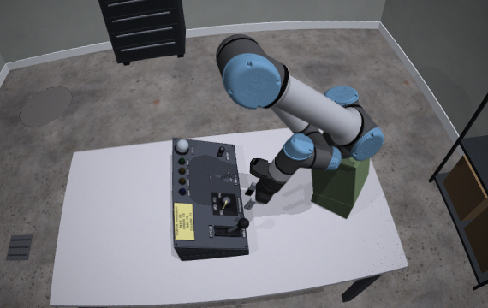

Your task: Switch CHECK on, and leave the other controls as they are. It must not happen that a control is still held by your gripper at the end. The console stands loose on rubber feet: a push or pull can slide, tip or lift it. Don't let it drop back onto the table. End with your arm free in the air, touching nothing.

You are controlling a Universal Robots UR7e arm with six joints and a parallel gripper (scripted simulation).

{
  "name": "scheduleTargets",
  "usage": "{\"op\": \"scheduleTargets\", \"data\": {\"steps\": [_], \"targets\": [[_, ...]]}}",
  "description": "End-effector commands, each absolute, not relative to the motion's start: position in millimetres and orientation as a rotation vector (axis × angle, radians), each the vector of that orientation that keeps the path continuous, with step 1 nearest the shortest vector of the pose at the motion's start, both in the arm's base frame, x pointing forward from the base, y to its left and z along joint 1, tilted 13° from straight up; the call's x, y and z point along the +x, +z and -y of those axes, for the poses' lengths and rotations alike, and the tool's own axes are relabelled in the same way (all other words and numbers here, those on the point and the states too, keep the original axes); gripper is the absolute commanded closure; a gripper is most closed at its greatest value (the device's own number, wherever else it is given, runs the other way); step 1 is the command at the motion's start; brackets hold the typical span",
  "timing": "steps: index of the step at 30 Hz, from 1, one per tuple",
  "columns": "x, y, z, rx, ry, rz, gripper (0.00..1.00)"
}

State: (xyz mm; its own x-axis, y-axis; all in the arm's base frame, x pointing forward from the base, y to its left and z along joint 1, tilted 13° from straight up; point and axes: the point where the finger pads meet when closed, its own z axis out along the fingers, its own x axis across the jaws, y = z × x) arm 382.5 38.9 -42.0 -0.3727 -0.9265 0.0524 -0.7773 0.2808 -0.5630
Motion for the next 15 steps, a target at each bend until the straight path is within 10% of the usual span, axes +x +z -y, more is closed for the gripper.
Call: {"op": "scheduleTargets", "data": {"steps": [1,15], "targets": [[382.7,-41.6,-38.9,-1.559,-0.745,-2.268,0.00],[383.5,-41.3,-36.9,-1.571,-0.745,-2.266,0.00]]}}
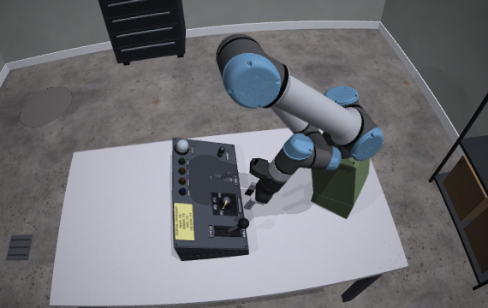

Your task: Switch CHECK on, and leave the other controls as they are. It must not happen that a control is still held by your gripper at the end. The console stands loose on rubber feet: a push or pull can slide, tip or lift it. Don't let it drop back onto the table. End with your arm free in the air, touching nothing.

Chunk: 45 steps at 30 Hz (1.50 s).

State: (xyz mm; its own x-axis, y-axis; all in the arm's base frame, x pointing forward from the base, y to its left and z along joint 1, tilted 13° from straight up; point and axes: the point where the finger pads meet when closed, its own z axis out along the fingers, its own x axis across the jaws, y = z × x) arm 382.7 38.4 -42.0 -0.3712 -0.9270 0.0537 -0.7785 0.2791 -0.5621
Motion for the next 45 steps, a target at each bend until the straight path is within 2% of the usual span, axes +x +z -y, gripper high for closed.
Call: {"op": "scheduleTargets", "data": {"steps": [1,20,37,45], "targets": [[383.8,-41.2,-36.2,-1.575,-0.745,-2.265,0.00],[392.8,-35.8,-5.9,-1.744,-0.730,-2.227,0.00],[394.0,-17.9,62.0,-2.077,-0.670,-2.070,0.00],[382.0,-1.6,103.7,-2.257,-0.642,-1.917,0.00]]}}
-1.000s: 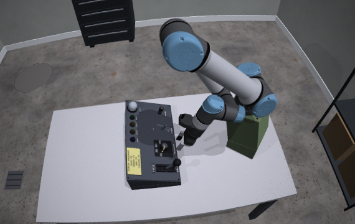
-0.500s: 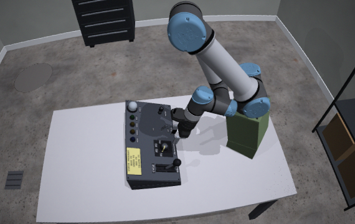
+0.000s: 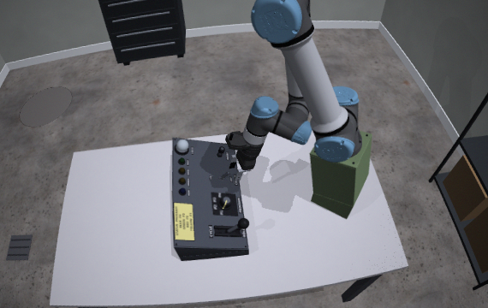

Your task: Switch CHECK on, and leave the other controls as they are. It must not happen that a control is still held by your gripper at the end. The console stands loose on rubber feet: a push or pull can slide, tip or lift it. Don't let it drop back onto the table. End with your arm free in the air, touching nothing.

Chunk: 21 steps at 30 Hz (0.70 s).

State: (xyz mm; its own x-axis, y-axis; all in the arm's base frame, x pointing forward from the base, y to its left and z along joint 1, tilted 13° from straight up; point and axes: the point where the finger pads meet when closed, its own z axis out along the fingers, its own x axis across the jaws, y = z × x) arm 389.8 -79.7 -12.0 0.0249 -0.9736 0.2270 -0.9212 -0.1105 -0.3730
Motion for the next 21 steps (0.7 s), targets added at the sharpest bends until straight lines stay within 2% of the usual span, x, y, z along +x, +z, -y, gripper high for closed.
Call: {"op": "scheduleTargets", "data": {"steps": [1,21], "targets": [[379.9,0.8,108.7,-2.278,-0.640,-1.895,0.00],[331.7,43.7,177.8,-2.553,-0.719,-1.506,0.00]]}}
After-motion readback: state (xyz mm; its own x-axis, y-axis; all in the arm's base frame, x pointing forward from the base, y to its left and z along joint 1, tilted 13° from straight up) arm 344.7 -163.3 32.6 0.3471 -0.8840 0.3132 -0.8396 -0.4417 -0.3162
